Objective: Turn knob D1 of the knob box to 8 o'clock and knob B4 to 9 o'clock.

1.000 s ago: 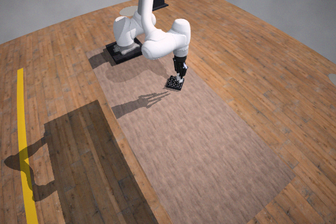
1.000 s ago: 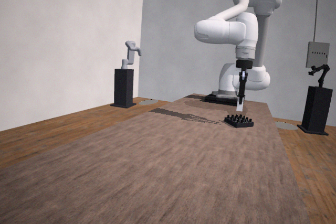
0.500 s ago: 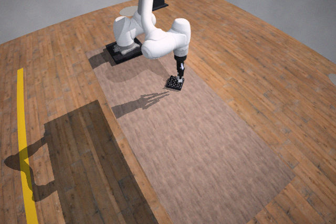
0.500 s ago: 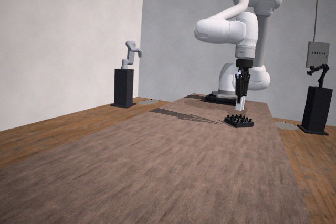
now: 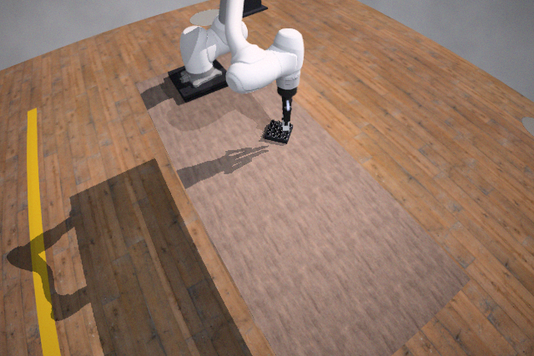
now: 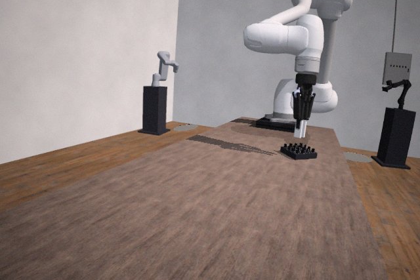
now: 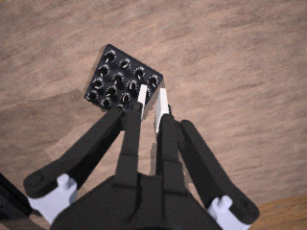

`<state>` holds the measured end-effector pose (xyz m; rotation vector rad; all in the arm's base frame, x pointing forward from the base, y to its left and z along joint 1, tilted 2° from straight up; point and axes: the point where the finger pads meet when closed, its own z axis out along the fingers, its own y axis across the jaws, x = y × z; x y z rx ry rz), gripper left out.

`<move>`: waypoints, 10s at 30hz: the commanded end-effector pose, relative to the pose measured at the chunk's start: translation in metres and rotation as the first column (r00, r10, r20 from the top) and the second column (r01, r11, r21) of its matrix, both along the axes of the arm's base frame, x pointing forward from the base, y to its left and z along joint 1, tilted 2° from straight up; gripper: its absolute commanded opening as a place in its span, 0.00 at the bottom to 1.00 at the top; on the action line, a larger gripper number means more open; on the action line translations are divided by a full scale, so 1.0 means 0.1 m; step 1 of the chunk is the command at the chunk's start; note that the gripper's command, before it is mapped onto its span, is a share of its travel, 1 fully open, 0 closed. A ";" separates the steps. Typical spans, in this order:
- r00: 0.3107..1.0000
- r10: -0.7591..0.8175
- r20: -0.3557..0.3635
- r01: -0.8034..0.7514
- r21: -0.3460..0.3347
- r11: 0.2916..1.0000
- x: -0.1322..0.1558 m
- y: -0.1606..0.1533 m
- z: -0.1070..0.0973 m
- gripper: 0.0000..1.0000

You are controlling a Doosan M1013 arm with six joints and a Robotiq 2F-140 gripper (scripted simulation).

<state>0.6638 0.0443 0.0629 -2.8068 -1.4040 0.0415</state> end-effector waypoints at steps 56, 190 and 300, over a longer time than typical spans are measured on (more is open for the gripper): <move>1.000 -0.001 0.000 0.001 0.000 1.000 0.00 0.00 -0.19 0.12; 1.000 -0.001 0.000 0.001 0.000 1.000 -0.01 0.00 -0.58 0.12; 0.643 0.766 0.002 -0.766 0.022 0.643 -0.01 0.00 -0.58 0.05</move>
